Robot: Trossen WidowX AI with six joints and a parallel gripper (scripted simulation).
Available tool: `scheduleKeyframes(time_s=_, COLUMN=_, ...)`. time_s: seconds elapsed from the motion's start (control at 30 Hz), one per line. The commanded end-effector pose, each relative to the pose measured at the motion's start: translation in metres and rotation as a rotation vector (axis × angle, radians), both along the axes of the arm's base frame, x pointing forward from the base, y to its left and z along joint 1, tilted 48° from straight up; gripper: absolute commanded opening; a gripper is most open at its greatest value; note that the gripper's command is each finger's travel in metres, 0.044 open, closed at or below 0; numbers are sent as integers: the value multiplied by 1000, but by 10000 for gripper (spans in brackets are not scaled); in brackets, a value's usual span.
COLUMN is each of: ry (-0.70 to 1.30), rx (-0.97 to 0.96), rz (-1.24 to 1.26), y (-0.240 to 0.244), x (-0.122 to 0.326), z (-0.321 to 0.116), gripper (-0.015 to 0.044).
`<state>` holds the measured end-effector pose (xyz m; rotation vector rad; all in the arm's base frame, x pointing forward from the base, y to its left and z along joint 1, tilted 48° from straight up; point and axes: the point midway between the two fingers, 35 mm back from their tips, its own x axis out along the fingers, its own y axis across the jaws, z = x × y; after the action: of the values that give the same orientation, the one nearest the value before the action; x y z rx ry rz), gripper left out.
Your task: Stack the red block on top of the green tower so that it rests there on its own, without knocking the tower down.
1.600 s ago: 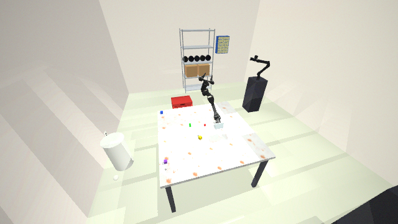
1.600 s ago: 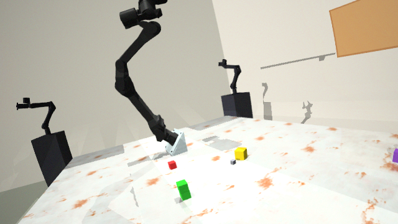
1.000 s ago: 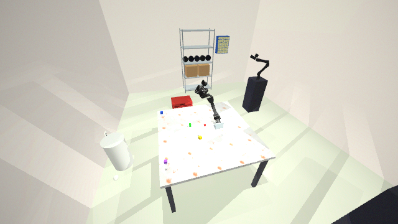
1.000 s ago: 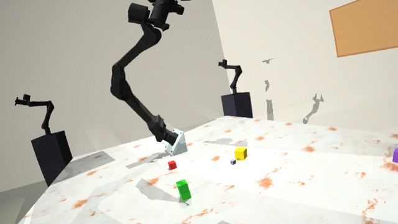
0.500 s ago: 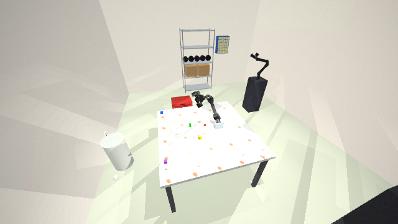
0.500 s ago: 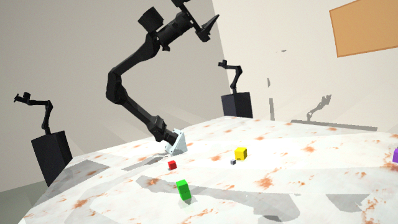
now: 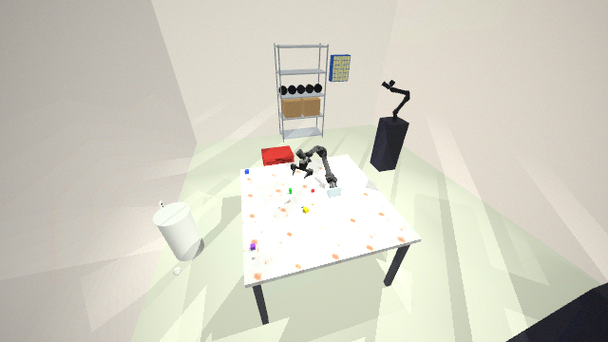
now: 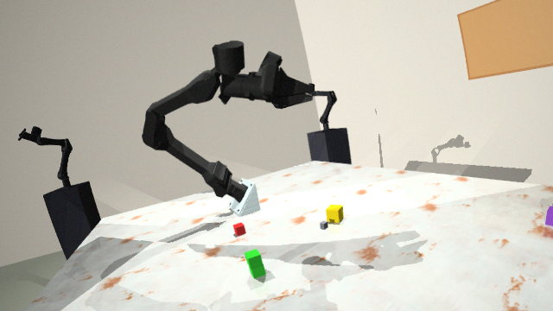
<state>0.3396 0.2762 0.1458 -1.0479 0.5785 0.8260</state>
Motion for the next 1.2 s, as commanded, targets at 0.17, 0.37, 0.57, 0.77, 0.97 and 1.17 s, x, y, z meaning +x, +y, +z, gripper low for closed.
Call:
scheduleKeyframes(time_s=0.17, ry=235, rx=-125, rz=-533, y=-100, x=-39, z=-49, gripper=440)
scheduleKeyframes(time_s=0.37, ry=294, rx=-225, rz=-855, y=-157, x=-75, z=-65, gripper=440)
scheduleKeyframes(time_s=0.57, ry=263, rx=-345, rz=-1175, y=-216, x=-109, z=-65, gripper=440)
scheduleKeyframes(time_s=0.77, ry=158, rx=-468, rz=-1446, y=-268, x=-145, z=-52, gripper=440)
scheduleKeyframes(time_s=0.97, ry=122, rx=-497, rz=-1503, y=-280, x=-154, z=-47, gripper=440)
scheduleKeyframes(time_s=1.17, ry=122, rx=-498, rz=-1503, y=-279, x=-156, z=-45, gripper=440)
